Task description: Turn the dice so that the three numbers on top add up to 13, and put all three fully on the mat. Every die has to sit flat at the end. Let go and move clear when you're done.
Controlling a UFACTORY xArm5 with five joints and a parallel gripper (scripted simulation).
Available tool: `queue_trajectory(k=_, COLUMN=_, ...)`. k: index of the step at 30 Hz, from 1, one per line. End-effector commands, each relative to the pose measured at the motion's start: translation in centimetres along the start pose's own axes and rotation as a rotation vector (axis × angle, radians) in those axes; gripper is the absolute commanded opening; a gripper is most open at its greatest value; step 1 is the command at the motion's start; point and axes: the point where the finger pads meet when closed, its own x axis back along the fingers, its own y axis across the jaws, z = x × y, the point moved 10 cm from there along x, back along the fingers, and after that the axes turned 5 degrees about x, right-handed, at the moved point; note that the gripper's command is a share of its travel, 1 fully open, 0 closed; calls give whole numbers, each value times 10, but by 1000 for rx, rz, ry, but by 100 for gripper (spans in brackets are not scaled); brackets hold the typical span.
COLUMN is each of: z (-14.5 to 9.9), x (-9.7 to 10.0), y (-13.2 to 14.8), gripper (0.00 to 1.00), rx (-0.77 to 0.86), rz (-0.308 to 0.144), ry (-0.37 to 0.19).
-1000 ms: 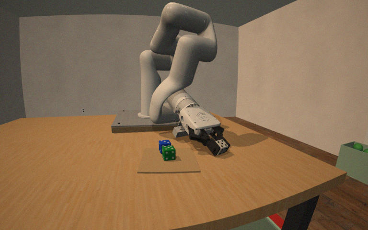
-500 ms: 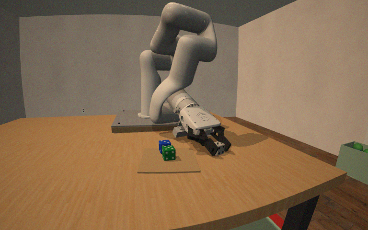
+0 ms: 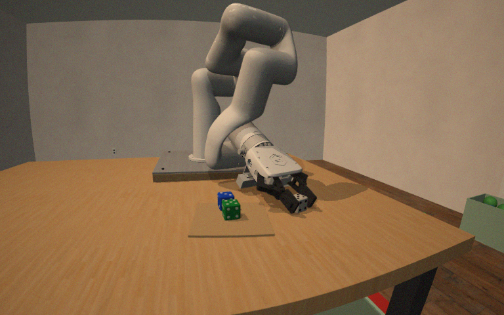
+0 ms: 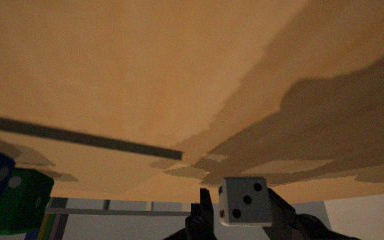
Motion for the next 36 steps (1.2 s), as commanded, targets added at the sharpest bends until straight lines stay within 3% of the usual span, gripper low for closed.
queue_trajectory(k=1, z=-1, x=0, y=0, gripper=47, rx=0, rz=0, ry=-2)
queue_trajectory(k=28, z=-1, x=0, y=0, gripper=47, rx=0, rz=0, ry=-2)
queue_trajectory(k=36, z=-1, x=17, y=0, gripper=47, rx=0, rz=0, ry=-2)
